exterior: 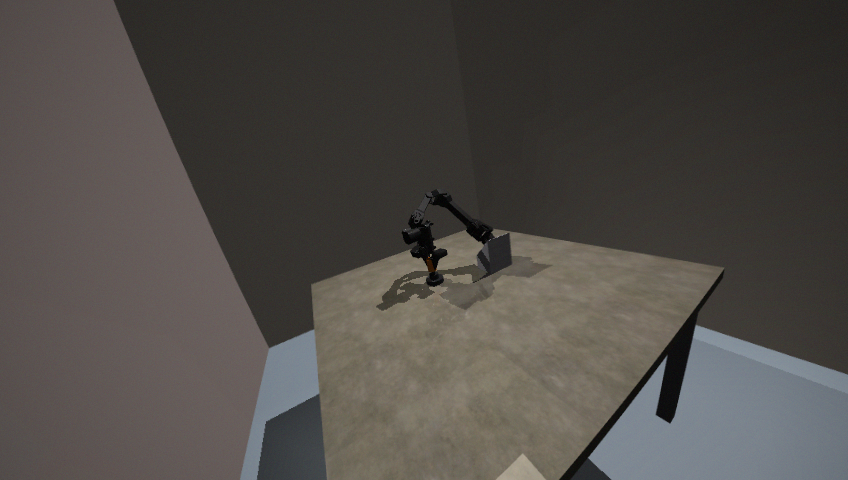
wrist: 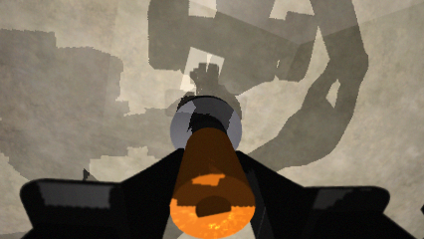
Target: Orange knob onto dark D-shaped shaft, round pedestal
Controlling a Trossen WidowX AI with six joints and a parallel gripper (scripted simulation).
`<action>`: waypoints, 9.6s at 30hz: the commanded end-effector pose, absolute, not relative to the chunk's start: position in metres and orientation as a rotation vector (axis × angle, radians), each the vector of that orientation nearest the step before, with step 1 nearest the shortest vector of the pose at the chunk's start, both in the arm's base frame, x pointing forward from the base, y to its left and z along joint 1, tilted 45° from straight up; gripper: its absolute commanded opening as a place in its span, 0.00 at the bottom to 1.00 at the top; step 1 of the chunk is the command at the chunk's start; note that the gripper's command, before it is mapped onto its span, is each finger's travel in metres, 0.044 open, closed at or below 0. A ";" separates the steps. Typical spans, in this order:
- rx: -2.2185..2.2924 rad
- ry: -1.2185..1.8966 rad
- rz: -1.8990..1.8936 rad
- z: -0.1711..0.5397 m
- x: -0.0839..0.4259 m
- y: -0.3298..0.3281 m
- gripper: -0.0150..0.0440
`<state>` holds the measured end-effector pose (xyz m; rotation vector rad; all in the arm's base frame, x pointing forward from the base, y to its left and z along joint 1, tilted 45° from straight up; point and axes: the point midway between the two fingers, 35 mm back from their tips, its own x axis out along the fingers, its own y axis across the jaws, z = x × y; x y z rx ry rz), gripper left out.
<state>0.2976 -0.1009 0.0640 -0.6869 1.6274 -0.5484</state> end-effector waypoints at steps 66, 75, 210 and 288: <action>-0.998 1.759 -0.203 0.062 0.295 -0.099 0.25; -1.004 1.761 -0.195 0.066 0.298 -0.097 0.25; -1.434 1.861 0.376 0.065 0.296 -0.097 0.25; -1.703 1.853 0.803 0.064 0.296 -0.100 0.25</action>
